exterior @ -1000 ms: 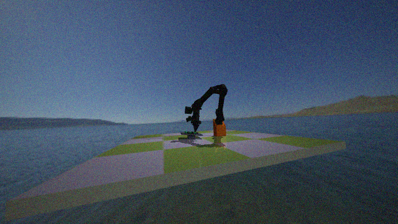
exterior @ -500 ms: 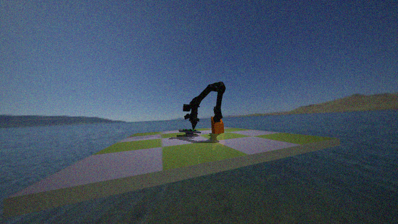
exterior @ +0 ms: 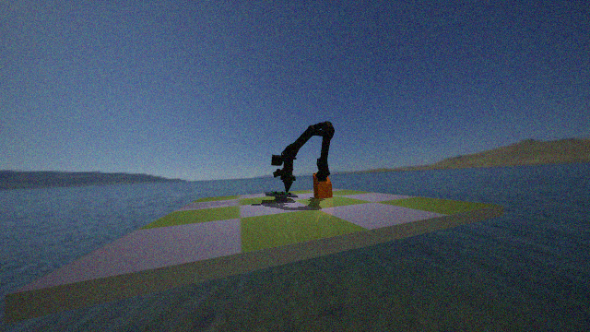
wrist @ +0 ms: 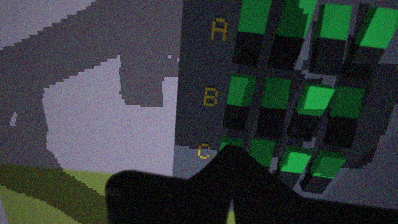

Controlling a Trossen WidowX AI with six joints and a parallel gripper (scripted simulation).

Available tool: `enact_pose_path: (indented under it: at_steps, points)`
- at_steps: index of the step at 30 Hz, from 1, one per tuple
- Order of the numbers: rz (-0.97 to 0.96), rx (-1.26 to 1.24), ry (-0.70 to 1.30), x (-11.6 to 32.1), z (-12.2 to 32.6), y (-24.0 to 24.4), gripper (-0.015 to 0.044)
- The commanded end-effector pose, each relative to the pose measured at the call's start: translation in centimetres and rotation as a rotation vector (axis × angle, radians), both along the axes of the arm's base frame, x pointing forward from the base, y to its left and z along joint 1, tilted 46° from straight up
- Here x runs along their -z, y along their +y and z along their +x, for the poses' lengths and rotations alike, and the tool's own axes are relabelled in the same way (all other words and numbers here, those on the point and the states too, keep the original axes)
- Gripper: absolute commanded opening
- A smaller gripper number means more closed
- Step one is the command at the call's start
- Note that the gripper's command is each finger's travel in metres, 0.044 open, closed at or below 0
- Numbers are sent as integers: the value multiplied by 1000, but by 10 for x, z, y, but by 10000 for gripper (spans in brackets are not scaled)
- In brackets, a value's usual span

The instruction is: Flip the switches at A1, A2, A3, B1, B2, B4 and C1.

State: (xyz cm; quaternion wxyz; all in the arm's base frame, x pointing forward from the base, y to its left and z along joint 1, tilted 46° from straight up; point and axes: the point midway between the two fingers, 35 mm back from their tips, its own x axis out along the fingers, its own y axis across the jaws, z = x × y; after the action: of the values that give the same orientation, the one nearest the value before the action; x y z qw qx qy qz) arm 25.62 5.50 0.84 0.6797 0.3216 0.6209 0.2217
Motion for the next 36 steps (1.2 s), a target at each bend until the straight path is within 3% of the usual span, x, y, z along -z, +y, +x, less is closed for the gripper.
enact_pose_path:
  at_steps: [1, 36]
  points:
    - [8, 0, 6, 1, -1, 2, 0]
    - [8, 0, 6, 4, 0, 5, 0]
